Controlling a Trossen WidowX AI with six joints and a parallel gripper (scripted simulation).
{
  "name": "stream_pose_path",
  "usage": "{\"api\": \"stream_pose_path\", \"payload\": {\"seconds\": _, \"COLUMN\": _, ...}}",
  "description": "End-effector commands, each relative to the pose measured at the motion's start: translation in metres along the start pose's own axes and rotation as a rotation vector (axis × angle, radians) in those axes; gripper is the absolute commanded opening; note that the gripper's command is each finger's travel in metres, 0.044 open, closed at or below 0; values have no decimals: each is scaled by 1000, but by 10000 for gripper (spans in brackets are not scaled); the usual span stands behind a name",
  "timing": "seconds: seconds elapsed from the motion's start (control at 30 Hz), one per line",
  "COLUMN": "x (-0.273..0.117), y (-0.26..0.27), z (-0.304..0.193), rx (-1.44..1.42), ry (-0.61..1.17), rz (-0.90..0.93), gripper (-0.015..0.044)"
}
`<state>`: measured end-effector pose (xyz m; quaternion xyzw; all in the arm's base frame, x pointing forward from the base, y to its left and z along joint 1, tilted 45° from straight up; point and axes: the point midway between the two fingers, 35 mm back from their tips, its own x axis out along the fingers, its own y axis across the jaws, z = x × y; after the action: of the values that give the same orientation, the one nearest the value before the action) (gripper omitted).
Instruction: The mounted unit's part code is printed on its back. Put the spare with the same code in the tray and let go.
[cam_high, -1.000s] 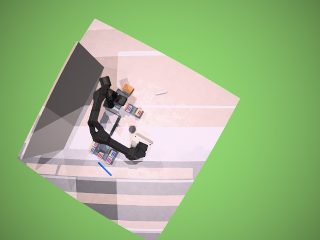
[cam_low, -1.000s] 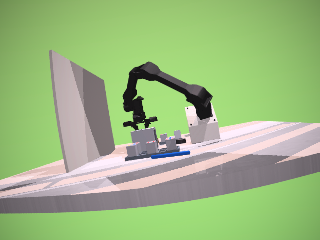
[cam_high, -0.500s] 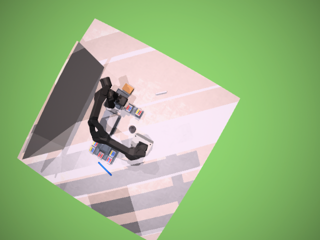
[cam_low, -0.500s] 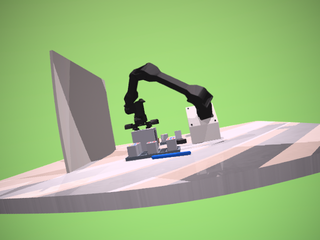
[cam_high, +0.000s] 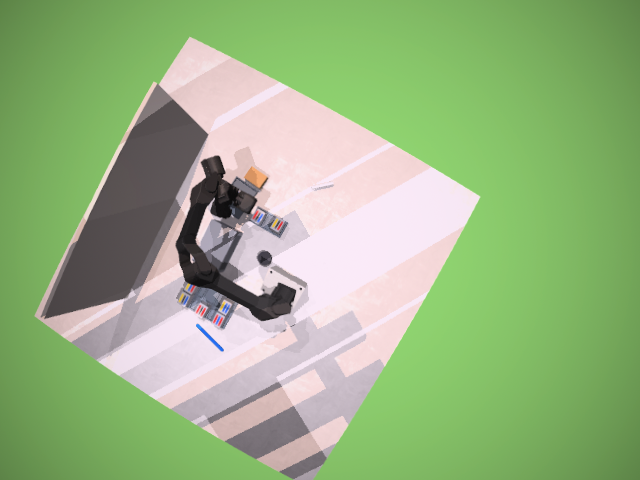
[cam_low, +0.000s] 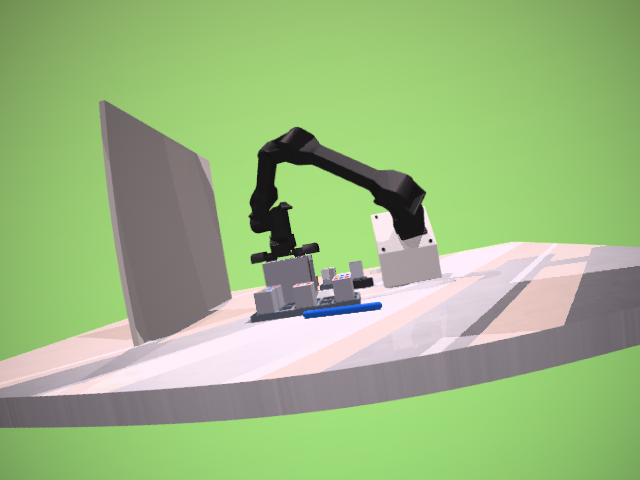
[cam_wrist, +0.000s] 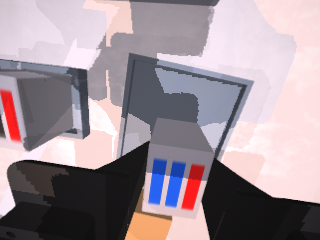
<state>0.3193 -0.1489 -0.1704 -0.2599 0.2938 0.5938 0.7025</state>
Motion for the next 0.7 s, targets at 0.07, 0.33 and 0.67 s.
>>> {"api": "stream_pose_path", "payload": {"seconds": 0.07, "x": 2, "y": 0, "z": 0, "rx": 0, "ry": 0, "rz": 0, "gripper": 26}}
{"api": "stream_pose_path", "payload": {"seconds": 0.33, "x": 2, "y": 0, "z": 0, "rx": 0, "ry": 0, "rz": 0, "gripper": 236}}
{"api": "stream_pose_path", "payload": {"seconds": 0.67, "x": -24, "y": -2, "z": -2, "rx": 3, "ry": 2, "rz": -1, "gripper": 440}}
